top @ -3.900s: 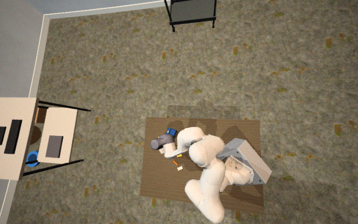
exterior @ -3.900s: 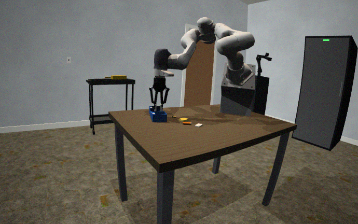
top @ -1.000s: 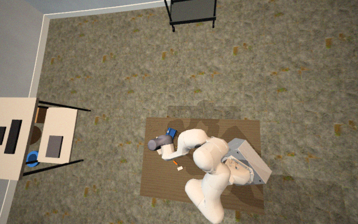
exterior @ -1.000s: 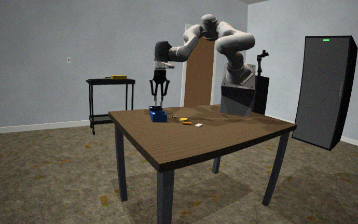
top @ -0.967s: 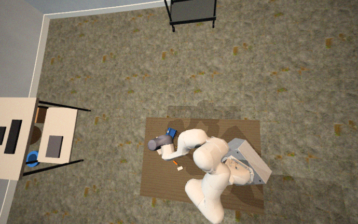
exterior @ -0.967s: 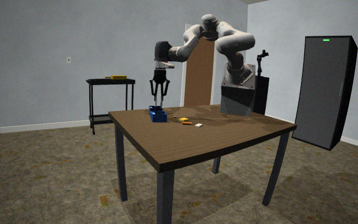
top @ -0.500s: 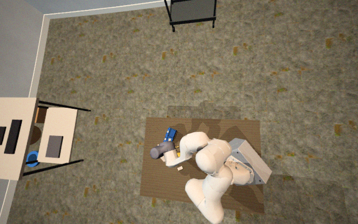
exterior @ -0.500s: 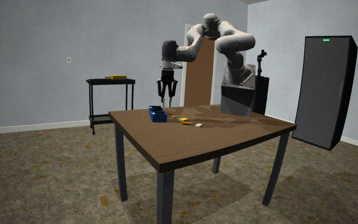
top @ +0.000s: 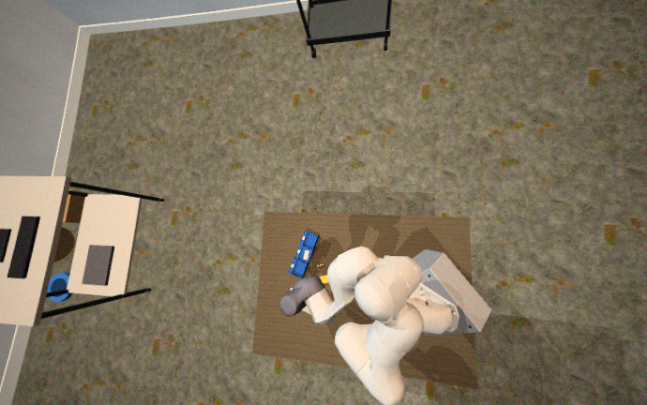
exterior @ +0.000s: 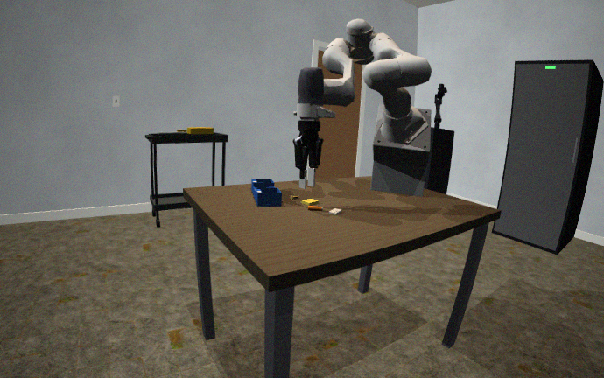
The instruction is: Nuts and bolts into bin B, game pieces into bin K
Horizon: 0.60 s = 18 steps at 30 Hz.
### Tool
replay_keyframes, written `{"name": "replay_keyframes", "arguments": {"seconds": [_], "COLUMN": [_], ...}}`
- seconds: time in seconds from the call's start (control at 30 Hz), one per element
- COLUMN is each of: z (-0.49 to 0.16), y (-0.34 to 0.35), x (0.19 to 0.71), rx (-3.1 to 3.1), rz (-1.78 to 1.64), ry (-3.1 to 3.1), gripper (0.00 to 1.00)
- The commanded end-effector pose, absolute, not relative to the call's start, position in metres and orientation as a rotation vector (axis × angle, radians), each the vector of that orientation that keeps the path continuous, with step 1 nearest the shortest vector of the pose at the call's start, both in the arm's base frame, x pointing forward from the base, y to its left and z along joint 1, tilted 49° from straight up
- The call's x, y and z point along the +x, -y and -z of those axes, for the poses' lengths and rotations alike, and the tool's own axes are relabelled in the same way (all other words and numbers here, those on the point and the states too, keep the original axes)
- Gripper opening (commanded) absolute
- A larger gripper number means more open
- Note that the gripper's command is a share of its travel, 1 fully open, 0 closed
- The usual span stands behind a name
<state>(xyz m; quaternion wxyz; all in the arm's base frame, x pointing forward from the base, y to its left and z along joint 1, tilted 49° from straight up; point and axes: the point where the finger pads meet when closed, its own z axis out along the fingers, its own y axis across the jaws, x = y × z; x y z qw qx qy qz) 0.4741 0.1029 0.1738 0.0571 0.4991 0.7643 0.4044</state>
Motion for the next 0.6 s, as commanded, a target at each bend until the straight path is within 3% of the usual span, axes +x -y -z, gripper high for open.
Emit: {"name": "replay_keyframes", "arguments": {"seconds": [0.0, 0.27, 0.57], "z": [-0.179, -0.19, -0.19], "y": [-0.118, -0.169, -0.17], "x": [0.462, 0.421, 0.421], "rx": [1.303, 1.114, 1.121], "rz": [-1.186, -1.142, -1.14], "ry": [-2.374, -2.43, -2.428], "gripper": [0.25, 0.25, 0.25]}}
